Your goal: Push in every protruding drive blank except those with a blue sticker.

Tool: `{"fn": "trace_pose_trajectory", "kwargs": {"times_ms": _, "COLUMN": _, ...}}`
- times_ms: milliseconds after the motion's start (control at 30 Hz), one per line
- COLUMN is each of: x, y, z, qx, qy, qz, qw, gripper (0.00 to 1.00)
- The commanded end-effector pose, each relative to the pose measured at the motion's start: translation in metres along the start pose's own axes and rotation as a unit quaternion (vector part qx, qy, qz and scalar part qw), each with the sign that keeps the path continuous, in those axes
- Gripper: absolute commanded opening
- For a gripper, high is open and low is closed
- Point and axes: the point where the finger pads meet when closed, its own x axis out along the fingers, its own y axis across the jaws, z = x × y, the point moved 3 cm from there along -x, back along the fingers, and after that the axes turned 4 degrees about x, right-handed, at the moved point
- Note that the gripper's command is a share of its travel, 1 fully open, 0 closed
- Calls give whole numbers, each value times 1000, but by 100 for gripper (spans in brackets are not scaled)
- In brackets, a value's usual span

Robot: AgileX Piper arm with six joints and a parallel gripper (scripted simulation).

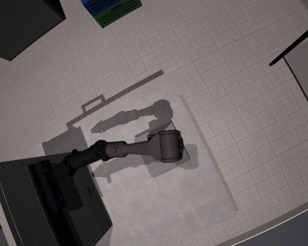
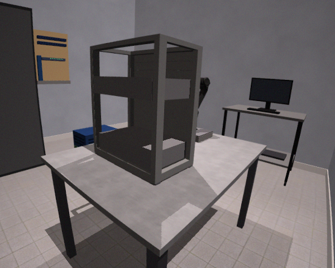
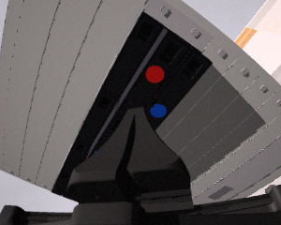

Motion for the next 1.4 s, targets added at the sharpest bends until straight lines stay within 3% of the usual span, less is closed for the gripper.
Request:
{"fn": "trace_pose_trajectory", "kwargs": {"times_ms": 0, "x": -3, "y": 2, "z": 2, "qx": -32, "qy": -3, "qz": 4, "qw": 999, "gripper": 0}}
{"fn": "trace_pose_trajectory", "kwargs": {"times_ms": 300, "x": -9, "y": 3, "z": 5, "qx": -148, "qy": -5, "qz": 8, "qw": 989, "gripper": 0}}
{"fn": "trace_pose_trajectory", "kwargs": {"times_ms": 633, "x": -19, "y": 4, "z": 10, "qx": -324, "qy": -8, "qz": 11, "qw": 946, "gripper": 0}}
{"fn": "trace_pose_trajectory", "kwargs": {"times_ms": 700, "x": -19, "y": 4, "z": 10, "qx": -324, "qy": -8, "qz": 11, "qw": 946, "gripper": 0}}
{"fn": "trace_pose_trajectory", "kwargs": {"times_ms": 933, "x": -26, "y": 5, "z": 12, "qx": -444, "qy": -9, "qz": 12, "qw": 896, "gripper": 0}}
{"fn": "trace_pose_trajectory", "kwargs": {"times_ms": 1200, "x": -34, "y": 4, "z": 13, "qx": -571, "qy": -7, "qz": 12, "qw": 821, "gripper": 0}}
{"fn": "trace_pose_trajectory", "kwargs": {"times_ms": 1267, "x": -34, "y": 4, "z": 13, "qx": -571, "qy": -7, "qz": 12, "qw": 821, "gripper": 0}}
{"fn": "trace_pose_trajectory", "kwargs": {"times_ms": 1367, "x": -37, "y": 4, "z": 13, "qx": -614, "qy": -6, "qz": 12, "qw": 789, "gripper": 0}}
